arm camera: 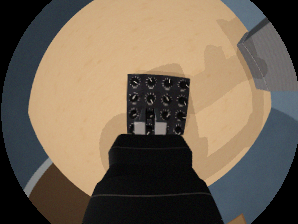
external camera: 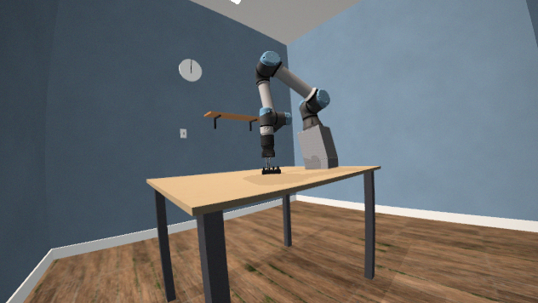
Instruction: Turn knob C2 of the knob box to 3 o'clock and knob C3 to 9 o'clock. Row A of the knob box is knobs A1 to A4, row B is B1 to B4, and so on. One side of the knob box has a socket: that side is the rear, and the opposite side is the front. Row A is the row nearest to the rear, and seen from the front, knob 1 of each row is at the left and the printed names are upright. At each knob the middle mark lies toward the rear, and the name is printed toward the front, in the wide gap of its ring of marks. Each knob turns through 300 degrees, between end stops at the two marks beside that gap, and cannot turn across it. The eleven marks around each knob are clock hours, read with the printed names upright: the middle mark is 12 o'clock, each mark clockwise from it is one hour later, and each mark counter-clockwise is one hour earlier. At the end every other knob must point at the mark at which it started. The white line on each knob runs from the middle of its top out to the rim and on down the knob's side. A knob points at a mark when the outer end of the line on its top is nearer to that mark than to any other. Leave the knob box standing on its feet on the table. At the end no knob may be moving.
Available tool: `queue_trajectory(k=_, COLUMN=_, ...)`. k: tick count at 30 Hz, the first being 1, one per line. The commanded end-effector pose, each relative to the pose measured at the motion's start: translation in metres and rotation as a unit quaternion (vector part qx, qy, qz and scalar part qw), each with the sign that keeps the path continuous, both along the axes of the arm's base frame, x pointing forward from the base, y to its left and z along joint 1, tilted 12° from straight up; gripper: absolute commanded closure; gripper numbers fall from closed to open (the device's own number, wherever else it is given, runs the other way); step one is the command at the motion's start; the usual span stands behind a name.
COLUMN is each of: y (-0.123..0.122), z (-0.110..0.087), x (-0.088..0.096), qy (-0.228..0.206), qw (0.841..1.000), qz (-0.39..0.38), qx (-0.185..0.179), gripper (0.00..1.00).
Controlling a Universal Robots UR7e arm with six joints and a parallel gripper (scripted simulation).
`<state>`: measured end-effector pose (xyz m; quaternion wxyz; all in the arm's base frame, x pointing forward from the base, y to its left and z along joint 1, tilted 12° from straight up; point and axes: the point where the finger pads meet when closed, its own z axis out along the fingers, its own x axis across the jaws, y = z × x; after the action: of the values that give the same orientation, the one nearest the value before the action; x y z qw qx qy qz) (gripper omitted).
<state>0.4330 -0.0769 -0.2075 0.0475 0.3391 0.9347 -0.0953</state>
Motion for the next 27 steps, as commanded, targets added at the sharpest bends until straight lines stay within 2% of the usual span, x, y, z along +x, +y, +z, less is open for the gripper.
queue_trajectory(k=1, y=0.0, z=0.0004, x=0.0005, qy=-0.012, qw=0.998, qz=-0.056, qx=0.0, gripper=0.7)
queue_trajectory(k=12, y=0.0, z=0.0004, x=0.0005, qy=-0.025, qw=0.993, qz=-0.115, qx=0.002, gripper=0.7)
queue_trajectory(k=27, y=0.0, z=0.0004, x=0.0005, qy=-0.026, qw=0.992, qz=-0.12, qx=0.002, gripper=0.7)
